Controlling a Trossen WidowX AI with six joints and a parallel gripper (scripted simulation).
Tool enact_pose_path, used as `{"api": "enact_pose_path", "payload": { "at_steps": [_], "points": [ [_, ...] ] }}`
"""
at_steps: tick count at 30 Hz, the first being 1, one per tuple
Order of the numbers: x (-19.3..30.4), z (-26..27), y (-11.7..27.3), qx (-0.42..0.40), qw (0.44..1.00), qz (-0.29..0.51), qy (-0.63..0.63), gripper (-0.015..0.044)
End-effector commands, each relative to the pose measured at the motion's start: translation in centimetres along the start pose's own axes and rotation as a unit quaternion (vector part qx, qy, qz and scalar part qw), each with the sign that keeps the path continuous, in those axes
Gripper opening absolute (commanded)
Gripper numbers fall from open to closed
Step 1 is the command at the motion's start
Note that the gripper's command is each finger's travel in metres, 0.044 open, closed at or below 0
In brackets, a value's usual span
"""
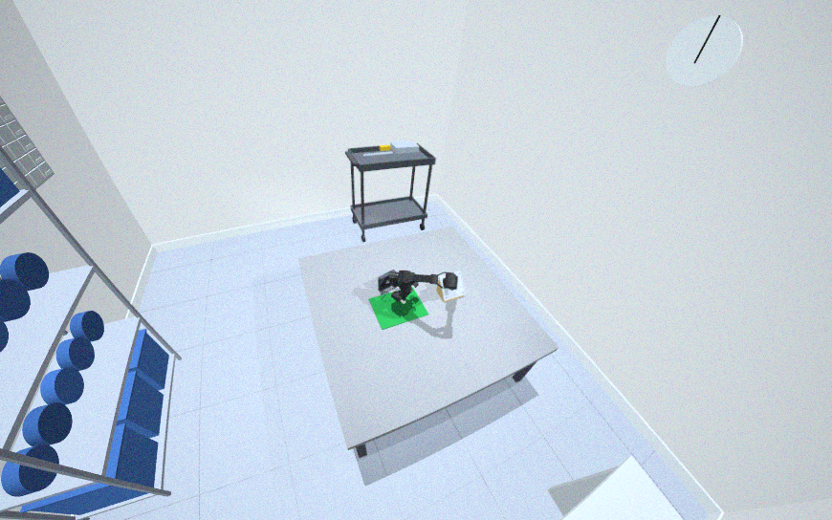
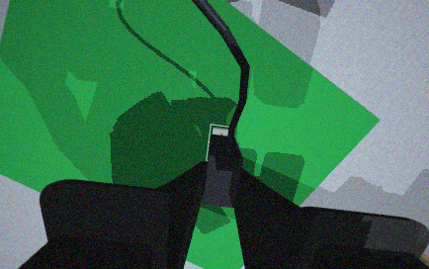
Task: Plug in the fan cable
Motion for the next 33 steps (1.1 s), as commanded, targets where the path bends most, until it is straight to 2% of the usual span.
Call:
{"api": "enact_pose_path", "payload": {
  "at_steps": [1,33],
  "points": [
    [0.1,0.0,-0.2,-0.002,1.000,0.001,-0.003,0.0000],
    [0.1,0.0,-1.2,-0.002,1.000,0.002,-0.003,0.0000]
  ]
}}
Point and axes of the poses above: the point midway between the two fingers, 35 mm back from their tips, its own y axis back along the fingers, its own z axis across the jaws, x = y × z, the point moved 3 cm from there along y, back along the fingers, and after that the axes turned 13 degrees about y, right-handed, at the moved point
